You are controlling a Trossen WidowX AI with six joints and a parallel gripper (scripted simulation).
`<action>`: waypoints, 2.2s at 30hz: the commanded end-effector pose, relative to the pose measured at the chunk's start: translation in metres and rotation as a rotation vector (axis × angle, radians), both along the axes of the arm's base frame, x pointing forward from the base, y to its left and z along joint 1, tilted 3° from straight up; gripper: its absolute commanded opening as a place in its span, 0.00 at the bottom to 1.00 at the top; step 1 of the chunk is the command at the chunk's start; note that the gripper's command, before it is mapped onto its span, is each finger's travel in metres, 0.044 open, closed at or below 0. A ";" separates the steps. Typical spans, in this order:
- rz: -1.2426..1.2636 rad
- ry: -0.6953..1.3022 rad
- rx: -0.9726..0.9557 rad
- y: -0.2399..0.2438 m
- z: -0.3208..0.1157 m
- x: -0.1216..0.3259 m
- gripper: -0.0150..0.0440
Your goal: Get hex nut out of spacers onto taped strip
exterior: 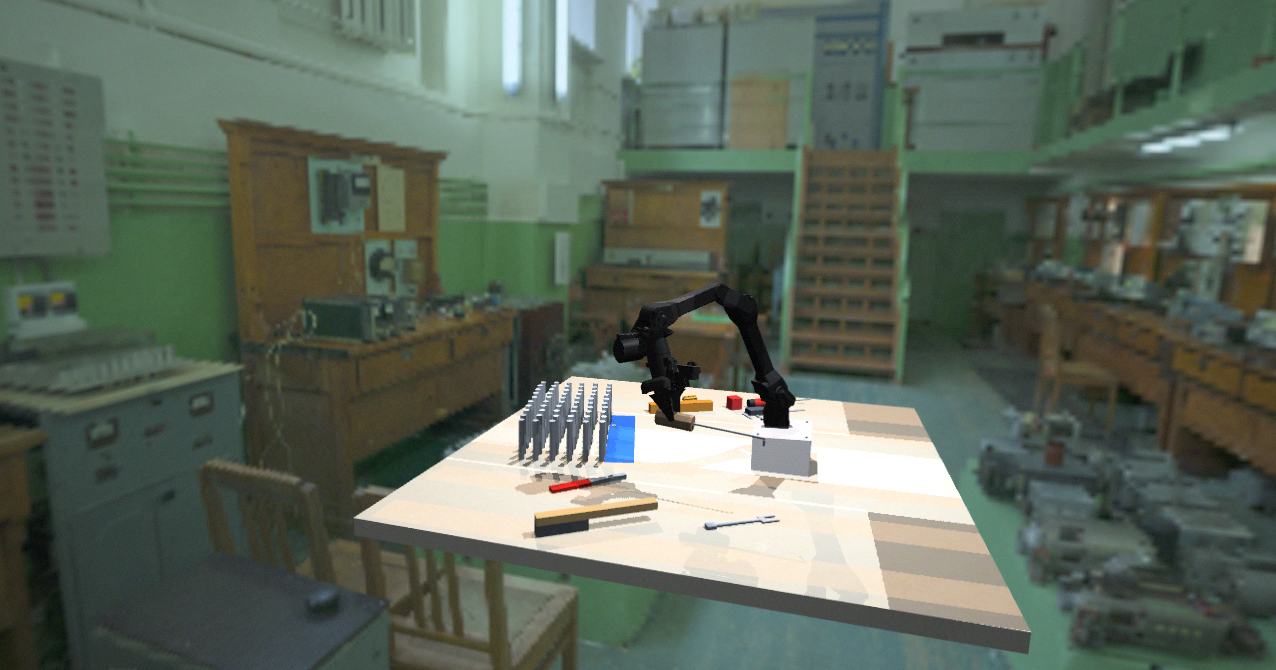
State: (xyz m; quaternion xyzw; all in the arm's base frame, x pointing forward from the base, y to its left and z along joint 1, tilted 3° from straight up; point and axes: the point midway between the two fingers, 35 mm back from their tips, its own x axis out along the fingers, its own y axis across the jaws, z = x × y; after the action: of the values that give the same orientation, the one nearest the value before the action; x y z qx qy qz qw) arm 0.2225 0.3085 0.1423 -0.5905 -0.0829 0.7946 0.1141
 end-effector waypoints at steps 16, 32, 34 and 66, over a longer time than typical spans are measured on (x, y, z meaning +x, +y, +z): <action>0.368 0.037 0.030 0.042 0.000 -0.058 0.25; 0.368 0.037 0.030 0.046 -0.018 -0.054 0.25; 0.368 0.037 0.030 0.047 -0.021 -0.054 0.25; 0.368 0.036 0.030 0.052 -0.058 -0.049 0.25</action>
State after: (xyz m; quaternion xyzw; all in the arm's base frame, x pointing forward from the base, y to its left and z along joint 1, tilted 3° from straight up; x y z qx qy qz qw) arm 0.1747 0.3611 0.0905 -0.5535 -0.1994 0.8083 -0.0219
